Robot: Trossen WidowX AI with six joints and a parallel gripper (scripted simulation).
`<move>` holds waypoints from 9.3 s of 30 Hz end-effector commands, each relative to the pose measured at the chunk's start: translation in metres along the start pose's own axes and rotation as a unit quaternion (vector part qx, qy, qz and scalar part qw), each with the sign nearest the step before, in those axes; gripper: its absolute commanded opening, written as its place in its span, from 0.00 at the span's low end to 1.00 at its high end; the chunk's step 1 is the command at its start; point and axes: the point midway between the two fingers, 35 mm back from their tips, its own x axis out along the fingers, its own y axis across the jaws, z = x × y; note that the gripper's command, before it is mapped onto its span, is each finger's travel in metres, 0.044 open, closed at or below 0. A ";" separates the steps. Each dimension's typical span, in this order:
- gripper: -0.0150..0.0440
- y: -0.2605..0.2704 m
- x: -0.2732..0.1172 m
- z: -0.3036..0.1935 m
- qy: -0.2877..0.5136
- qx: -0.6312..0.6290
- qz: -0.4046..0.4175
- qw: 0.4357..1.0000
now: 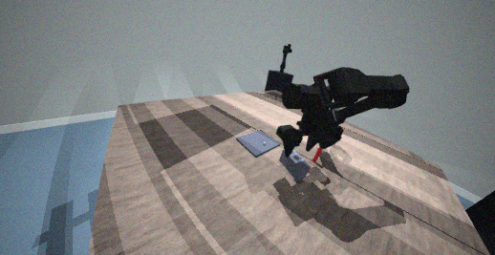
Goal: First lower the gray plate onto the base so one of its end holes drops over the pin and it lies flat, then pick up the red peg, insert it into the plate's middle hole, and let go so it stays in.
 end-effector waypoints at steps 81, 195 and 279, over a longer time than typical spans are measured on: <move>0.25 -0.008 0.005 0.003 -0.004 0.025 -0.013 1.000; 0.25 -0.058 0.023 -0.151 -0.001 -0.436 0.001 0.900; 1.00 0.020 -0.070 -0.046 0.000 0.410 -0.011 0.912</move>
